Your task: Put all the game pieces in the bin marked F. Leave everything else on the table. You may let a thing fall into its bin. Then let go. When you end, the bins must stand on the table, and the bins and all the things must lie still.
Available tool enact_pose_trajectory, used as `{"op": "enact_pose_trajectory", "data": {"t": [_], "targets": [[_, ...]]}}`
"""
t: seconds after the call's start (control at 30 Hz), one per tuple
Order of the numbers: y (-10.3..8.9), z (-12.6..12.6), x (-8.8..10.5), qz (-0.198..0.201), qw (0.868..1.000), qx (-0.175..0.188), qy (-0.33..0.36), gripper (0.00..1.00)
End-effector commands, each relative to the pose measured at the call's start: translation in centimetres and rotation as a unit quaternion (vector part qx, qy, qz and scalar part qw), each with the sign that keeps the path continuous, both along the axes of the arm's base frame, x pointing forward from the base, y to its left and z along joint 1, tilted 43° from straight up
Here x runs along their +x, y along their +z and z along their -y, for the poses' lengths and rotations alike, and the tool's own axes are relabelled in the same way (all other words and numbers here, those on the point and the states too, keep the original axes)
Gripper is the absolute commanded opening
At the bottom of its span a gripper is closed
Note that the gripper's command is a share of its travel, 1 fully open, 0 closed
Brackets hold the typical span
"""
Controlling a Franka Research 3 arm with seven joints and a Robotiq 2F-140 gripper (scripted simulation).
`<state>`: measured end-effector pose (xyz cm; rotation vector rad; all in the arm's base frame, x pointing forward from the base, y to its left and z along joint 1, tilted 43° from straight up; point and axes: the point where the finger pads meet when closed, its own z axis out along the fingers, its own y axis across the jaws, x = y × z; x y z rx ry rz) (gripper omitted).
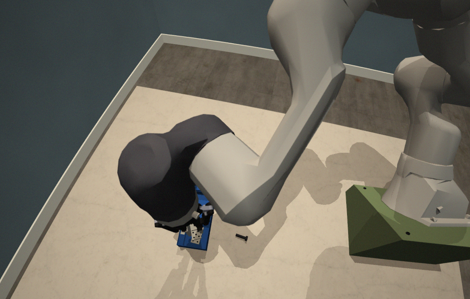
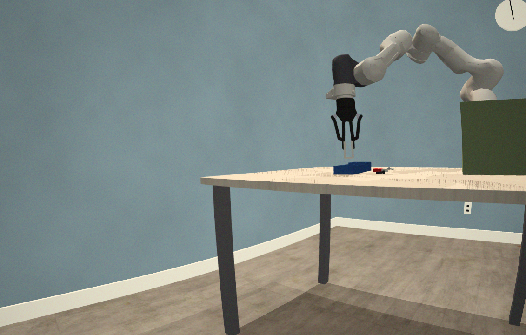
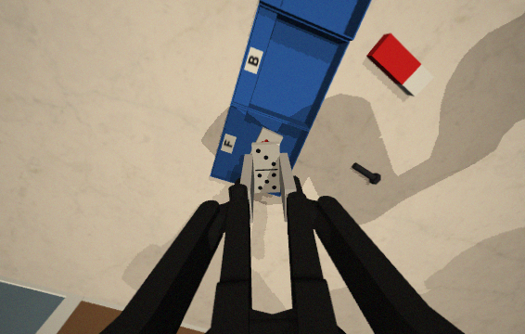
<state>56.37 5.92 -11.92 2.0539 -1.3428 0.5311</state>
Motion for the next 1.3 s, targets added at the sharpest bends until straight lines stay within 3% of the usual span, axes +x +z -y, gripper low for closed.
{"op": "enact_pose_trajectory", "data": {"t": [0.0,0.43,1.27], "targets": [[-0.15,-0.29,0.04,0.055,0.997,0.002,-0.056,0.13],[-0.2,-0.35,0.08,0.129,0.983,0.004,-0.132,0.13],[-0.54,0.17,0.0,0.13,0.983,0.004,-0.133,0.13]]}}
